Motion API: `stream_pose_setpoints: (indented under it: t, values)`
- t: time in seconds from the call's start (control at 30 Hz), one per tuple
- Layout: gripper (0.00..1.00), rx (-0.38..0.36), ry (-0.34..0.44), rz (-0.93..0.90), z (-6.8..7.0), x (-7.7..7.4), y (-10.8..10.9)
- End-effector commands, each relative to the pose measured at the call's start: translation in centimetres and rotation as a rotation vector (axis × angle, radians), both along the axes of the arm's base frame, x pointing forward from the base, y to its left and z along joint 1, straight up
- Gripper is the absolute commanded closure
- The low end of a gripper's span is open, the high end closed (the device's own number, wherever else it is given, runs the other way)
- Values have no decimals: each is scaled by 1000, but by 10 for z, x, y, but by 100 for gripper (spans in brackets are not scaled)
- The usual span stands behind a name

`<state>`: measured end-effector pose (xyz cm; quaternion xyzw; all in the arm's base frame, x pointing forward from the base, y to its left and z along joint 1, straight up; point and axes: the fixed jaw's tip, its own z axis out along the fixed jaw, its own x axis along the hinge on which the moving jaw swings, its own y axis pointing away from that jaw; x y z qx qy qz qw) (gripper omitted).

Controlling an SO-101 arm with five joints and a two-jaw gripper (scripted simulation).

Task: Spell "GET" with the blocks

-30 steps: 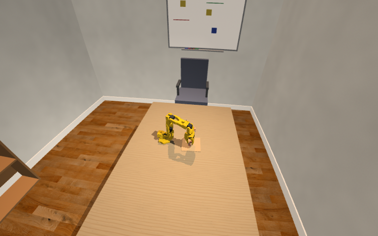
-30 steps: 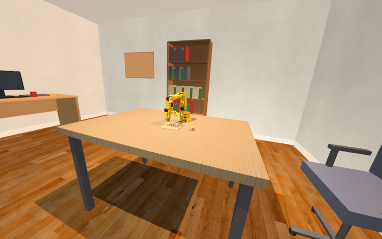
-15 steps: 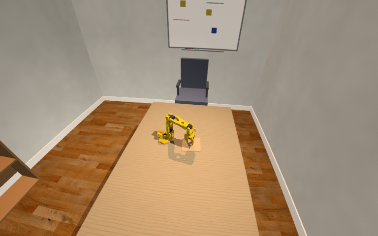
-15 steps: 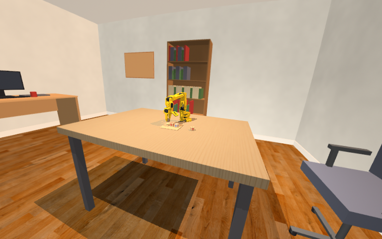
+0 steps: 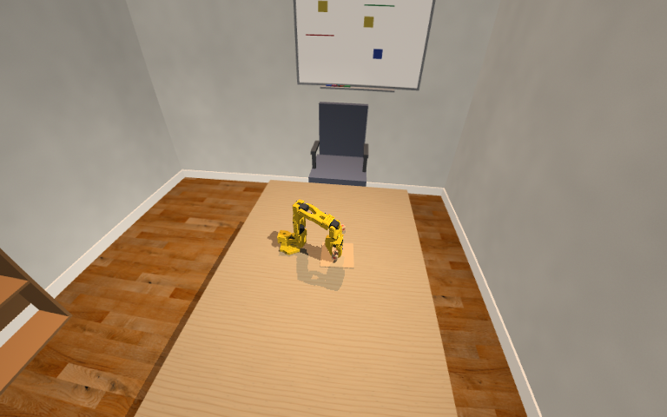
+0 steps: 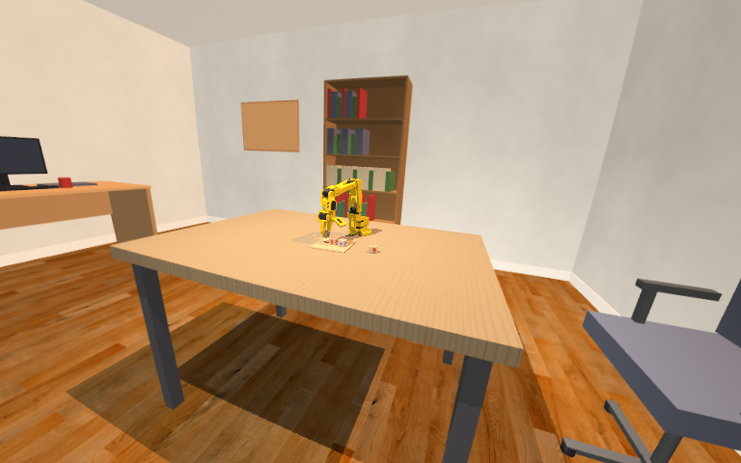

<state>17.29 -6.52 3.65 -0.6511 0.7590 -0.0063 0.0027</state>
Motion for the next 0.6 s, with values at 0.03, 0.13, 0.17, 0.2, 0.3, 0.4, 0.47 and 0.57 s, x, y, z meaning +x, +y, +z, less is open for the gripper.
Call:
stream_pose_setpoints:
  t: [0.03,0.13,0.17,0.2,0.3,0.4,0.47,0.57]
  values:
    - [100,-38,-111,1,15,14,-4]
    - [100,-38,-111,1,12,14,-4]
    - [100,-38,-111,1,12,14,-4]
    - [100,-38,-111,1,11,14,-4]
    - [100,-38,-111,1,10,15,-4]
    - [100,-38,-111,1,10,15,-4]
    - [100,-38,-111,1,10,15,-4]
    - [100,-38,-111,1,9,15,-4]
